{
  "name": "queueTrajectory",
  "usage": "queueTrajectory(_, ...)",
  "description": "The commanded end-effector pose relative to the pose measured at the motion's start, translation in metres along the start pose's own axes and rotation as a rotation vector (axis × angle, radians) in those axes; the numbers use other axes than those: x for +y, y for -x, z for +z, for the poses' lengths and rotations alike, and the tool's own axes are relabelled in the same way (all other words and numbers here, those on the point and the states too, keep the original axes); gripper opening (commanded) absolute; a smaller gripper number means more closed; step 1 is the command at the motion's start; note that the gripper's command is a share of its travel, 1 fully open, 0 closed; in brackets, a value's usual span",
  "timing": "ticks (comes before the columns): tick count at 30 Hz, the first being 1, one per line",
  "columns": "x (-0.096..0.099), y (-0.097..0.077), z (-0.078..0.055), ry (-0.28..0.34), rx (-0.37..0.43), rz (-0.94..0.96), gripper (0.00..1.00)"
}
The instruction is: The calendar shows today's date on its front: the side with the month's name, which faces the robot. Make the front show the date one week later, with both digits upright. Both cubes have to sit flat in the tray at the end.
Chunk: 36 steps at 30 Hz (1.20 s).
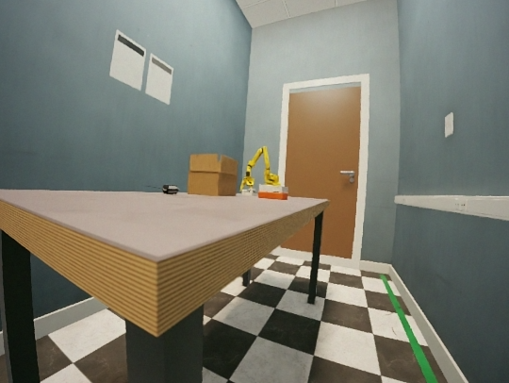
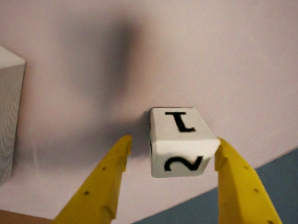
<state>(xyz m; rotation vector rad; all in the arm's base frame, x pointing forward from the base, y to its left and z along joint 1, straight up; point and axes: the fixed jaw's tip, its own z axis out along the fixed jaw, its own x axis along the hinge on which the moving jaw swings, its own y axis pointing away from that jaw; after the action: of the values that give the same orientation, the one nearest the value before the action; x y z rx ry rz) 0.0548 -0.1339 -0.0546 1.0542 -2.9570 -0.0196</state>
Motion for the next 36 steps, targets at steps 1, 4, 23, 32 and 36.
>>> queueTrajectory(1, 0.0028, 0.0005, 0.0024, 0.015, -0.006, -0.003, 0.33)
queueTrajectory(4, 0.0025, 0.0005, 0.0024, 0.015, -0.006, -0.003, 0.32)
queueTrajectory(23, -0.0040, 0.0004, 0.0026, 0.015, -0.006, -0.003, 0.23)
queueTrajectory(32, -0.0054, 0.0004, 0.0026, 0.016, -0.006, -0.003, 0.21)
queueTrajectory(36, -0.0055, 0.0004, 0.0026, 0.016, -0.006, -0.003, 0.21)
